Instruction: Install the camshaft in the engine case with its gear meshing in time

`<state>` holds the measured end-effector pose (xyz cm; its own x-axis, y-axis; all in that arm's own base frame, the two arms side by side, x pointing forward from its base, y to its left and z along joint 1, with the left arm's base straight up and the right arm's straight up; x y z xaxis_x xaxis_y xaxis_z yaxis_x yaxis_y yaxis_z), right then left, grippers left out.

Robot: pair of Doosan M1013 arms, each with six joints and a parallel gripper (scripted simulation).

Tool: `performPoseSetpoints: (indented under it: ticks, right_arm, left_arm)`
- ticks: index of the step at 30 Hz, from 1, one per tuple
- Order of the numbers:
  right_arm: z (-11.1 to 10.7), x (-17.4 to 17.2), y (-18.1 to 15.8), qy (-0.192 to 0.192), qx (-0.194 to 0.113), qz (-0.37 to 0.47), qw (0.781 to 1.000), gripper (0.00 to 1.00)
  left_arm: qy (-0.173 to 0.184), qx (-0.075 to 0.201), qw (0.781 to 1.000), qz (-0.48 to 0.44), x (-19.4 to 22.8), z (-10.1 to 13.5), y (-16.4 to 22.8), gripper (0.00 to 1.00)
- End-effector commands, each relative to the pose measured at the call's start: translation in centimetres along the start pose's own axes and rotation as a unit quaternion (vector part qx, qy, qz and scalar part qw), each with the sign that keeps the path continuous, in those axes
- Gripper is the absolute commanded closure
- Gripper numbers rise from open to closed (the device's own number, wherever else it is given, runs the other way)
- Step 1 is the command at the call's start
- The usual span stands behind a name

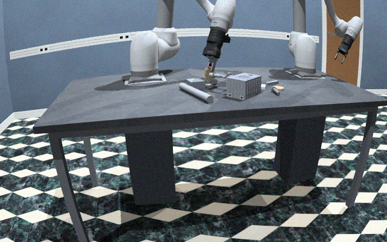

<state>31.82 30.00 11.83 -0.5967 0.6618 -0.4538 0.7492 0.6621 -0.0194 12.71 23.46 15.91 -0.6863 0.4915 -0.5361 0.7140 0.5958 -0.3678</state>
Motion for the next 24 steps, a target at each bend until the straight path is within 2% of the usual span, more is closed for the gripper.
performPoseSetpoints:
  ticks: [1,24]
  right_arm:
    - [0.33,0.18,0.04,0.000,0.000,0.000,1.000,0.71]
    - [0.74,0.40,0.04,0.000,0.000,0.000,1.000,0.71]
  left_arm:
    - [0.000,0.000,1.000,0.000,0.00,-0.05,0.01,0.00]
    - [0.000,0.000,1.000,0.000,0.00,-0.05,0.01,0.00]
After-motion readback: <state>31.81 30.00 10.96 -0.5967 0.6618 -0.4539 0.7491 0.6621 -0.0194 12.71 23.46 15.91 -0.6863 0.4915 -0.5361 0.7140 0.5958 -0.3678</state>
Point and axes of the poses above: on each arm, the point where the finger pads meet when closed, its own z axis out along the fingers, its own y axis across the jaws, x = y × z, the point moved 2 cm from there along -z, back along the fingers, and after that the axes turned 2 degrees about -z, right-handed, at the moved point
